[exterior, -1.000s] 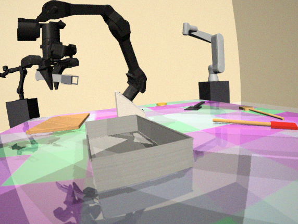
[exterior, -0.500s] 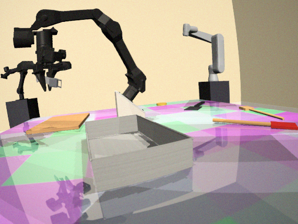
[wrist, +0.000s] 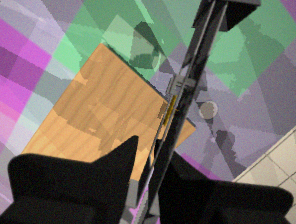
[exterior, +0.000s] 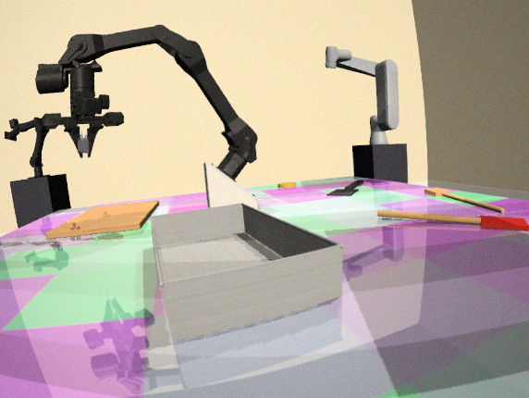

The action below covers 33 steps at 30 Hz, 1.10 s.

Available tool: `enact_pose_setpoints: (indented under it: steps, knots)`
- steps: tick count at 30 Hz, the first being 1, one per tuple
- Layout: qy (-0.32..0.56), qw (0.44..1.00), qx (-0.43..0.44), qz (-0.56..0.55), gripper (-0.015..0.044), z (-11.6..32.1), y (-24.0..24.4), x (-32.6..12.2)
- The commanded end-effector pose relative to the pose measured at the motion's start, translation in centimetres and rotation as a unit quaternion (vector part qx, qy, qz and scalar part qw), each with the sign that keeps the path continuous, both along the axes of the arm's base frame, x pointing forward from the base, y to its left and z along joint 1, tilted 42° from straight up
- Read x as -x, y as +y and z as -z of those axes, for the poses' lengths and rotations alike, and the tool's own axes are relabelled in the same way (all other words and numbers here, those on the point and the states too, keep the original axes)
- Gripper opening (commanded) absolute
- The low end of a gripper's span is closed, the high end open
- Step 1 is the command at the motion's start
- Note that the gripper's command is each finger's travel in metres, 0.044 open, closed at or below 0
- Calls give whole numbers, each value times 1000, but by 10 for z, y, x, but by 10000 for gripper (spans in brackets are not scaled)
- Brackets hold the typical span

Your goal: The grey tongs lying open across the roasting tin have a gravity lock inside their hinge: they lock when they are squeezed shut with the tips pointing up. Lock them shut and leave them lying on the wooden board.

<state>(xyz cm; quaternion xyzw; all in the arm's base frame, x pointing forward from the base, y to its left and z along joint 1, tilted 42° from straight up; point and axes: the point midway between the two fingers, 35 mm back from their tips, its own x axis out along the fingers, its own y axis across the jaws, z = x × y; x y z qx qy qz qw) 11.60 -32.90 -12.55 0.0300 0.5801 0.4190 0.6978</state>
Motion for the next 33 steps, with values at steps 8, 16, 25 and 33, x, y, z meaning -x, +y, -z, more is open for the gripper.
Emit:
enact_pose_setpoints:
  steps: [8, 16, 25, 33]
  knots:
    - [55, 997, 0, 62, -150, 8, -8, 81]
    - [93, 990, -6, 104, -150, 12, -4, 139]
    - [109, 987, -10, 122, -150, 14, 1, 165]
    - [199, 979, 11, 47, -150, 21, 8, 161]
